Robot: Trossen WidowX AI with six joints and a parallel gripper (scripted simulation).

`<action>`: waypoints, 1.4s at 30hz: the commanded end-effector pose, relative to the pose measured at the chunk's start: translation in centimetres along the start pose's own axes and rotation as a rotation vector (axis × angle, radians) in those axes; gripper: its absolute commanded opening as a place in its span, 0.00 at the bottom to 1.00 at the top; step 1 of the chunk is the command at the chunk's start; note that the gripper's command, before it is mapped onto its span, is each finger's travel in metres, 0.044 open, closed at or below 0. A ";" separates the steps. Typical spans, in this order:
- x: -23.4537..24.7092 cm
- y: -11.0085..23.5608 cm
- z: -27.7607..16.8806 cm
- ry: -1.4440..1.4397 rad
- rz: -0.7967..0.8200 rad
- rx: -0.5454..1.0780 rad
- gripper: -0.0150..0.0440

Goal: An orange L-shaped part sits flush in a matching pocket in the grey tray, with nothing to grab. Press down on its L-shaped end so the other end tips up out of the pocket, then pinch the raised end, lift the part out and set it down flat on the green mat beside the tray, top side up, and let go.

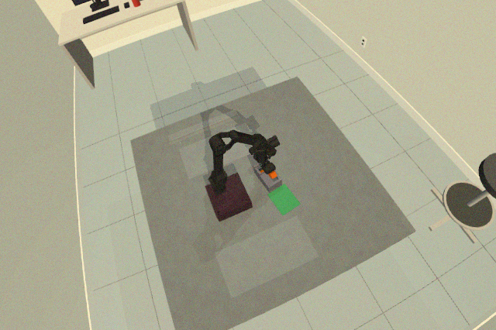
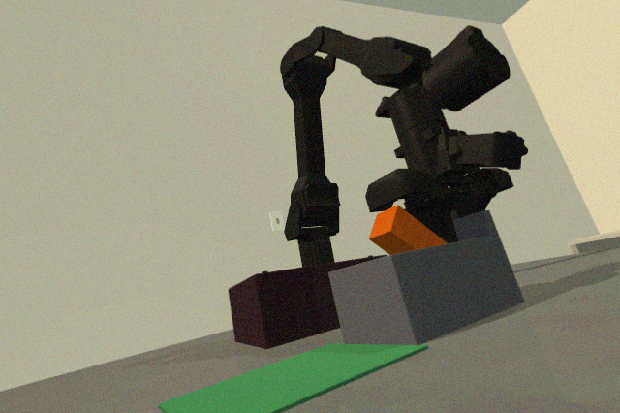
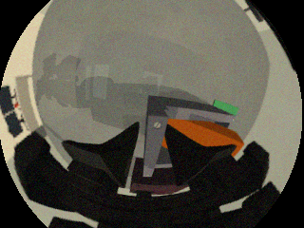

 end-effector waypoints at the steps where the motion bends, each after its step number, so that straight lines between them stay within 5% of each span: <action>1: -0.2 -0.6 -0.4 -0.008 -0.005 0.012 0.56; 32: 1.0 1.0 -0.5 -0.008 -0.004 0.012 0.56; 42: -0.1 10.4 -0.2 -0.008 -0.005 0.012 0.56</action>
Point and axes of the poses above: the point midway between the two fingers, 35 mm back from their tips, its own y axis back along the fingers, its own x axis across the jaws, z = x × y, the point moved 4 cm from there along y, back along the fingers, and after that the axes turned 10 degrees about -y, right-handed, at the moved point
